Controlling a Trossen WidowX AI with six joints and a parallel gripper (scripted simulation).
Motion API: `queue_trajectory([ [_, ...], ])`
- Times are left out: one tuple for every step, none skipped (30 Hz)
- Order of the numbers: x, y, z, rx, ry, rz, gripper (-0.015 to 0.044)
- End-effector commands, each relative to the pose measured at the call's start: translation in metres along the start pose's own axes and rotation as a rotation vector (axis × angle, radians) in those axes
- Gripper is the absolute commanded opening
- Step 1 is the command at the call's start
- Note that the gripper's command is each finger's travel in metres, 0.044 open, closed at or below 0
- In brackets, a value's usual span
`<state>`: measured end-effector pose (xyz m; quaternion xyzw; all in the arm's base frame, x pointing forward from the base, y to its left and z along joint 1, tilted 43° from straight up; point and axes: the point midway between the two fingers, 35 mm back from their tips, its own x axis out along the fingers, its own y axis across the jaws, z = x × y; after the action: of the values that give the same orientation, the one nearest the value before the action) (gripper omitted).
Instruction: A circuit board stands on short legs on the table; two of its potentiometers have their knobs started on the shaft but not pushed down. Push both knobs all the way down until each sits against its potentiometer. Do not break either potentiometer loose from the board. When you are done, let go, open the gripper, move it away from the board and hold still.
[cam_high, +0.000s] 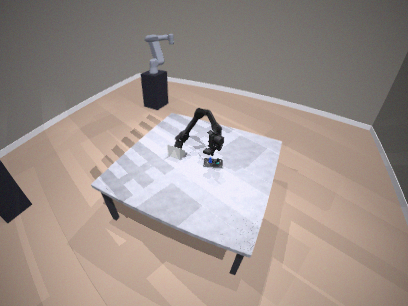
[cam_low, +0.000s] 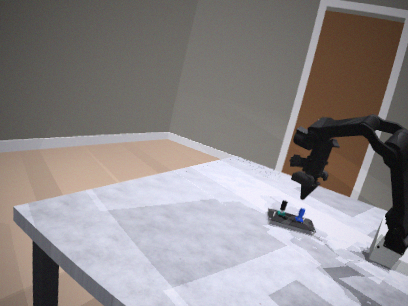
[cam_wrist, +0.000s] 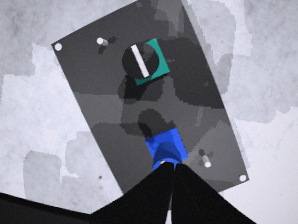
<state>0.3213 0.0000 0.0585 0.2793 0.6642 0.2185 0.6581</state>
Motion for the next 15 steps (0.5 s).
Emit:
queue_trajectory([
  [-0.0035, 0.0011, 0.0048, 0.140, -0.004, -0.003, 0.0000],
  [-0.0038, 0.0014, 0.0054, 0.175, -0.003, -0.002, 0.0000],
  [-0.0041, 0.0016, 0.0060, 0.210, -0.002, -0.002, 0.0000],
  [-0.0044, 0.0019, 0.0067, 0.244, -0.001, -0.002, 0.0000],
  [-0.0046, 0.0021, 0.0073, 0.279, 0.000, -0.002, 0.0000],
  [-0.0049, 0.0024, 0.0079, 0.313, 0.001, -0.001, 0.0000],
  [-0.0052, 0.0026, 0.0086, 0.348, 0.001, -0.001, 0.0000],
  [-0.0055, 0.0029, 0.0092, 0.383, 0.002, -0.001, 0.0000],
  [-0.0057, 0.0031, 0.0098, 0.417, 0.003, -0.001, 0.0000],
  [-0.0060, 0.0034, 0.0105, 0.452, 0.004, -0.001, 0.0000],
  [-0.0063, 0.0036, 0.0111, 0.486, 0.005, -0.001, 0.0000],
  [-0.0065, 0.0039, 0.0117, 0.521, 0.006, -0.001, 0.0000],
  [-0.0068, 0.0041, 0.0123, 0.555, 0.007, -0.001, 0.0000],
  [-0.0071, 0.0044, 0.0129, 0.590, 0.008, -0.001, 0.0000],
  [-0.0073, 0.0046, 0.0136, 0.625, 0.009, -0.001, 0.0000],
])
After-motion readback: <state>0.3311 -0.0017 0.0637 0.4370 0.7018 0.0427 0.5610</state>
